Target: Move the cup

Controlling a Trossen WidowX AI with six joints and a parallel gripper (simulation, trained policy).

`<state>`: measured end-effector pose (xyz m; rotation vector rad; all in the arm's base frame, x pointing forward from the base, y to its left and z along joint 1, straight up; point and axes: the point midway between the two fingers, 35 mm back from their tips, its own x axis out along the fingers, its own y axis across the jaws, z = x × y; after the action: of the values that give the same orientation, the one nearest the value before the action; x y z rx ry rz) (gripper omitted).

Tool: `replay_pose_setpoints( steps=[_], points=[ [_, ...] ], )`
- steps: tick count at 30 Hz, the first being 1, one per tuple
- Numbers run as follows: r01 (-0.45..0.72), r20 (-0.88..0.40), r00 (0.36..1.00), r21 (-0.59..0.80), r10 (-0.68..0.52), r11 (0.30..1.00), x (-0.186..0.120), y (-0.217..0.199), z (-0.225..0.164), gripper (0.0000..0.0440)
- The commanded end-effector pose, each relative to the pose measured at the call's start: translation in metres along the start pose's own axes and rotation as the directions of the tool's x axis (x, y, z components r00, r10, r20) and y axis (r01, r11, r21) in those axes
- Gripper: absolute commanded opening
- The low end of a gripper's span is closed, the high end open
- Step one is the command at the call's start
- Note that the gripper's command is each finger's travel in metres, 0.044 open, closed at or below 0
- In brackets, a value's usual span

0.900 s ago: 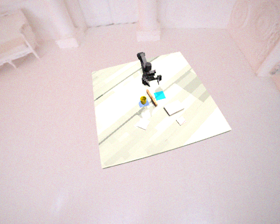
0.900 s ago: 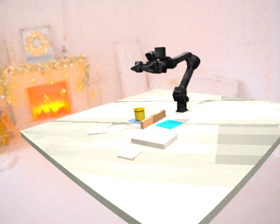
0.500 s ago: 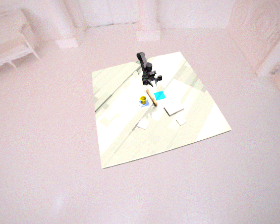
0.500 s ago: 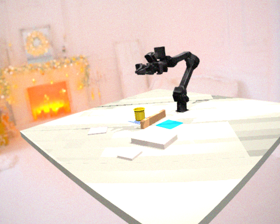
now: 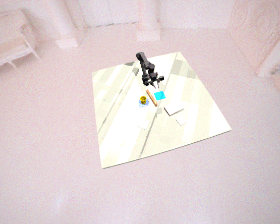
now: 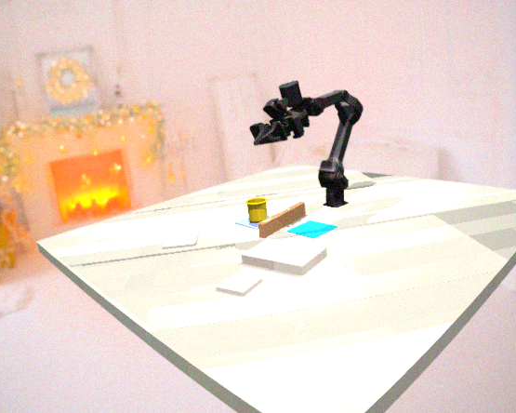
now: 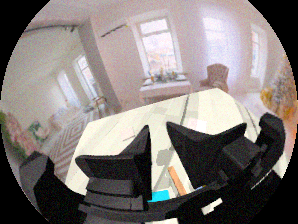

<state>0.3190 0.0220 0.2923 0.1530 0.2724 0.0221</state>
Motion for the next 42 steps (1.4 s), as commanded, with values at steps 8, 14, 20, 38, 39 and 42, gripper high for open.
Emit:
replay_pose_setpoints(
  steps=[8, 14, 20, 38, 39, 42],
  points=[
    [0.014, -0.162, 0.987, 0.057, -0.005, 0.998, 0.009, 0.008, -0.014, 0.01],
    [0.035, -0.257, 0.966, 0.076, -0.014, 0.996, 0.012, 0.011, -0.023, 0.0098],
    [0.063, -0.351, 0.936, 0.082, -0.03, 0.995, 0.014, 0.012, -0.032, 0.0102],
    [0.149, -0.602, 0.792, 0.029, -0.102, 0.988, 0.012, 0.005, -0.058, 0.0124],
    [0.153, -0.615, 0.782, 0.024, -0.106, 0.988, 0.012, 0.004, -0.06, 0.0126],
    [0.165, -0.65, 0.75, 0.008, -0.12, 0.986, 0.011, 0.002, -0.064, 0.0128]
  ],
)
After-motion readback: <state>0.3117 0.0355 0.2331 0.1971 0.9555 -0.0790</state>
